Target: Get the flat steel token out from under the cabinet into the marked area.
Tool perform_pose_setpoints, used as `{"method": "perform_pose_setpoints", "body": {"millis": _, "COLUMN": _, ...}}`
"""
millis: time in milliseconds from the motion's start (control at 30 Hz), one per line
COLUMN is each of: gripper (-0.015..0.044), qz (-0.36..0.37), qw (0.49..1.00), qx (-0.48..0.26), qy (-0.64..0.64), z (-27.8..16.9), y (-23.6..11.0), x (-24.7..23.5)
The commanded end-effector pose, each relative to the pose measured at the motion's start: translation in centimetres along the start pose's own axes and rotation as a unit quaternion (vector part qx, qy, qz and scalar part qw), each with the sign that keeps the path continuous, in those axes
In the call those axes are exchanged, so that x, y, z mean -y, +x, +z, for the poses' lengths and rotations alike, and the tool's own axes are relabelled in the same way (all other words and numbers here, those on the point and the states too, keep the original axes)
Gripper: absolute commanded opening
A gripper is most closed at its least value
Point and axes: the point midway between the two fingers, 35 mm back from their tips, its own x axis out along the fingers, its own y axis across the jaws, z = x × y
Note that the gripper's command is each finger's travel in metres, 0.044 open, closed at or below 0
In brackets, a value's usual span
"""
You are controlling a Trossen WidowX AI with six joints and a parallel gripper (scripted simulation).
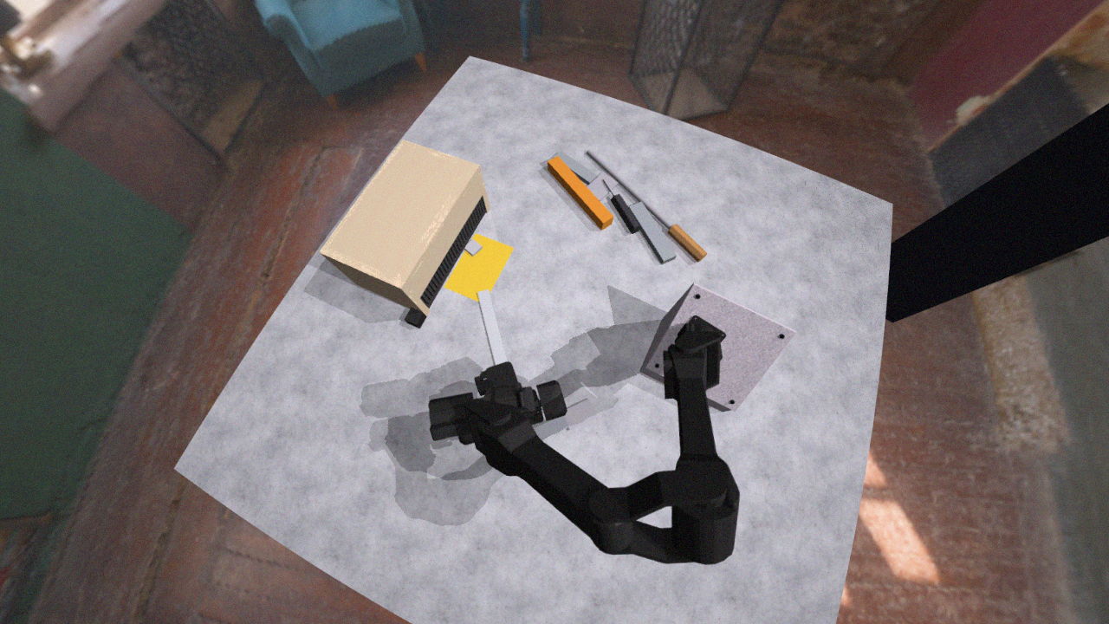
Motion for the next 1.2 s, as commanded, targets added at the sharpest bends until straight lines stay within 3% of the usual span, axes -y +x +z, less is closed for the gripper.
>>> {"method": "perform_pose_setpoints", "body": {"millis": 0, "gripper": 0.0000, "qz": 0.003, "qw": 1.000, "qx": 0.003, "qy": 0.001, "z": -0.1, "y": -0.1, "x": -0.7}}
{"method": "perform_pose_setpoints", "body": {"millis": 1167, "gripper": 0.0000, "qz": 0.004, "qw": 1.000, "qx": 0.003, "qy": 0.003, "z": -1.1, "y": -0.2, "x": -3.7}}
